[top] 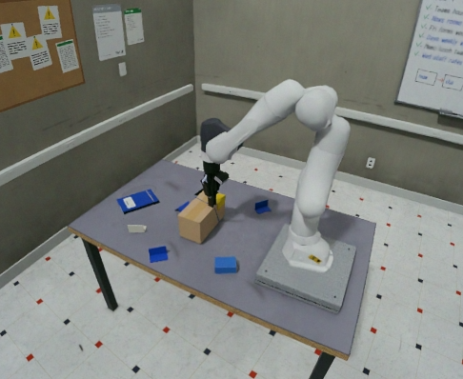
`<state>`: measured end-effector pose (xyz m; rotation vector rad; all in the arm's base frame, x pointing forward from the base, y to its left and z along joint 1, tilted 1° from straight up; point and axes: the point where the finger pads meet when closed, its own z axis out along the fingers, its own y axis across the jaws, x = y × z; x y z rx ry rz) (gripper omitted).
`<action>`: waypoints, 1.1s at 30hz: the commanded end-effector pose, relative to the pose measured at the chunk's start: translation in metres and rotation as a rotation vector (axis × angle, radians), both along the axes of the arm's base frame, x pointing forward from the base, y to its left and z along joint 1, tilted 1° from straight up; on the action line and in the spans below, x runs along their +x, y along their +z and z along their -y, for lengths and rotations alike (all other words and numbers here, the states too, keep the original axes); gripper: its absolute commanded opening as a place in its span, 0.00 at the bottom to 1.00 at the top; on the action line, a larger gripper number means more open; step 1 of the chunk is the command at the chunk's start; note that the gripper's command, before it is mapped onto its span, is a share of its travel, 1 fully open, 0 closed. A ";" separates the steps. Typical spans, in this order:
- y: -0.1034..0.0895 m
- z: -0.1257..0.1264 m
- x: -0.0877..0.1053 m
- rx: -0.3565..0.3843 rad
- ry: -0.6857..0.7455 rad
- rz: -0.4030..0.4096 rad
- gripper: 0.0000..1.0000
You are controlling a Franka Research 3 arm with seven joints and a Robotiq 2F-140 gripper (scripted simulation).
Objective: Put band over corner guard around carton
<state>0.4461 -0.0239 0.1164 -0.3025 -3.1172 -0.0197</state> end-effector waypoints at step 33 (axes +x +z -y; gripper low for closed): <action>-0.005 0.000 0.000 0.001 0.004 0.002 0.18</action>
